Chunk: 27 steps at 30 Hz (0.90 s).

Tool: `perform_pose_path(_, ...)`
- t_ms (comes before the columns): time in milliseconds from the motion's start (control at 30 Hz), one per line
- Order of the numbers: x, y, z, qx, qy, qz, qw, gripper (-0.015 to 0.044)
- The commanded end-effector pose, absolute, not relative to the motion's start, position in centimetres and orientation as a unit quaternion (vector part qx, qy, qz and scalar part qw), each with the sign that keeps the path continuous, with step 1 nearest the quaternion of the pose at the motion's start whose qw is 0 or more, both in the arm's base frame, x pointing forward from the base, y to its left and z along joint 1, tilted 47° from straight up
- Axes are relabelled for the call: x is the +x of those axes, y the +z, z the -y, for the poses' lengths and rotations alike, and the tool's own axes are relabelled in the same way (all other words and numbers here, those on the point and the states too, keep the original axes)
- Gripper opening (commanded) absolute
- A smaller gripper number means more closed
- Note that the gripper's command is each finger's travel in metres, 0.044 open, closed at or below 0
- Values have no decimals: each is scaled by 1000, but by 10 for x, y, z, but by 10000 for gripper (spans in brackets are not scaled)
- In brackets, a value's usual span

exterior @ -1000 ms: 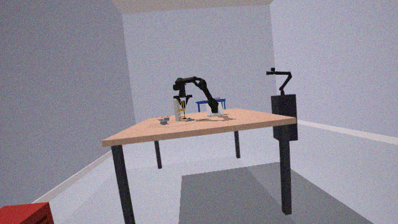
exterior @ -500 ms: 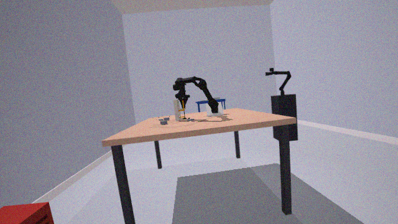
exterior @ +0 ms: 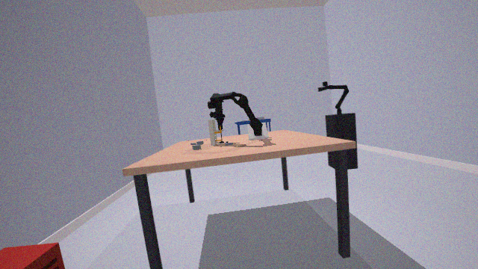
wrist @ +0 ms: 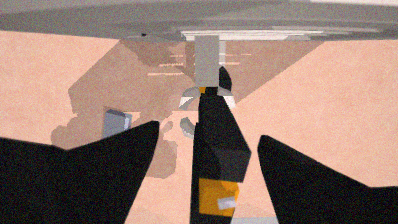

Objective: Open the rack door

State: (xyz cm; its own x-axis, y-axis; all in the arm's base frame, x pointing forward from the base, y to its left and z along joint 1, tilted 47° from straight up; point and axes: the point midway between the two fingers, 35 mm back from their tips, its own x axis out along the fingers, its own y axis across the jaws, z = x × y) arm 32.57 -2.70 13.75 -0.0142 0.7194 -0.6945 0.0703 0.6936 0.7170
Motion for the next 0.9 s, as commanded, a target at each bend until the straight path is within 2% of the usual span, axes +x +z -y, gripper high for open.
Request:
perform_pose_path(0,326,137,27,350,194,-686,608,286)
perform_pose_path(433,326,138,27,525,-35,-712,465,286)
perform_pose_path(867,326,138,27,645,-261,-664,274,286)
